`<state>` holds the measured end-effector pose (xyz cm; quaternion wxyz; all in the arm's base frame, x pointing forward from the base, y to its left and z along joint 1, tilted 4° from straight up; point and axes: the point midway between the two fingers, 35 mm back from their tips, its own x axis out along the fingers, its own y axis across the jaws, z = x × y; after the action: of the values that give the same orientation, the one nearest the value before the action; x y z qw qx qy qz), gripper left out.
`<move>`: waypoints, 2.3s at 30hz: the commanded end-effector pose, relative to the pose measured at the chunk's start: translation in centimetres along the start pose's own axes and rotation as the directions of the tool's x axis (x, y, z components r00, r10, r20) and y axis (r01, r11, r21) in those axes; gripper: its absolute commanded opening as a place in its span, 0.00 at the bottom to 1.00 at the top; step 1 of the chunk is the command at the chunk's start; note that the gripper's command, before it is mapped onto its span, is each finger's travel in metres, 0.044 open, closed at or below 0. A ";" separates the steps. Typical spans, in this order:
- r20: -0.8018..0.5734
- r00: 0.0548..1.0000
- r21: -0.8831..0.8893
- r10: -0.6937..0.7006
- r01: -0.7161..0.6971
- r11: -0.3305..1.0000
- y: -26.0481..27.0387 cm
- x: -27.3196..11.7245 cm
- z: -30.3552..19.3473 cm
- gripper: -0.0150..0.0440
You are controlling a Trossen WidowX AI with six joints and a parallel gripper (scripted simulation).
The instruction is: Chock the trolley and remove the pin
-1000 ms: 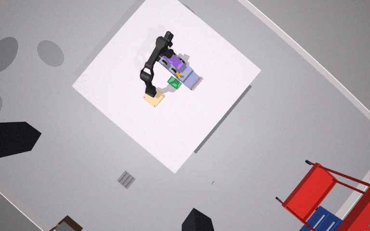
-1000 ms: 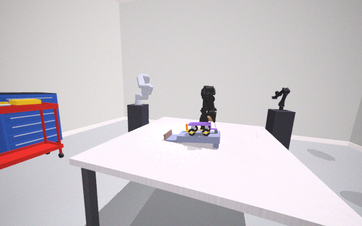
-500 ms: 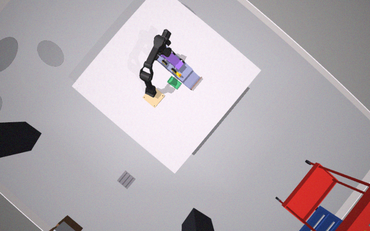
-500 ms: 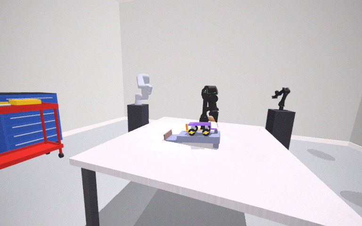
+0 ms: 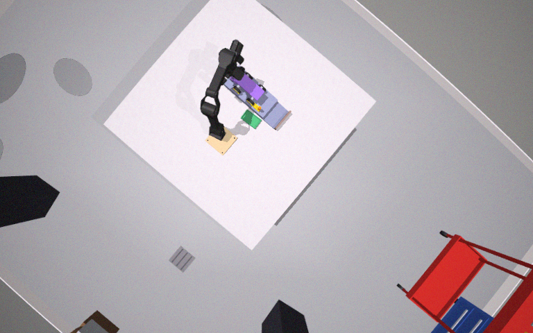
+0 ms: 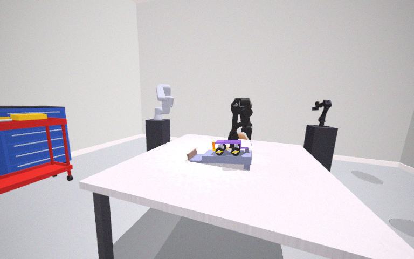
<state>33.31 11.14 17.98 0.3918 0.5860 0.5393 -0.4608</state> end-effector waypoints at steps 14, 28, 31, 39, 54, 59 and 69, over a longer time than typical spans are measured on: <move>-0.005 1.000 0.002 0.001 -0.001 1.000 -5.5 0.3 -0.1 0.25; -0.004 1.000 0.003 -0.001 0.001 1.000 -7.8 -0.1 0.7 0.25; -0.003 1.000 0.003 -0.001 0.001 1.000 -7.7 -0.1 2.0 0.25; 0.000 1.000 0.003 -0.001 0.001 1.000 -7.4 -0.3 5.5 0.25; 0.006 1.000 0.003 0.000 0.000 1.000 -7.1 -1.1 11.9 0.25; 0.008 1.000 0.003 0.000 0.000 1.000 -7.1 -1.5 14.0 0.25; 0.011 1.000 0.003 0.000 0.000 1.000 -7.4 -2.2 18.1 0.25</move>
<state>23.96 -4.81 15.67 0.3929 0.5866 0.5352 -0.4638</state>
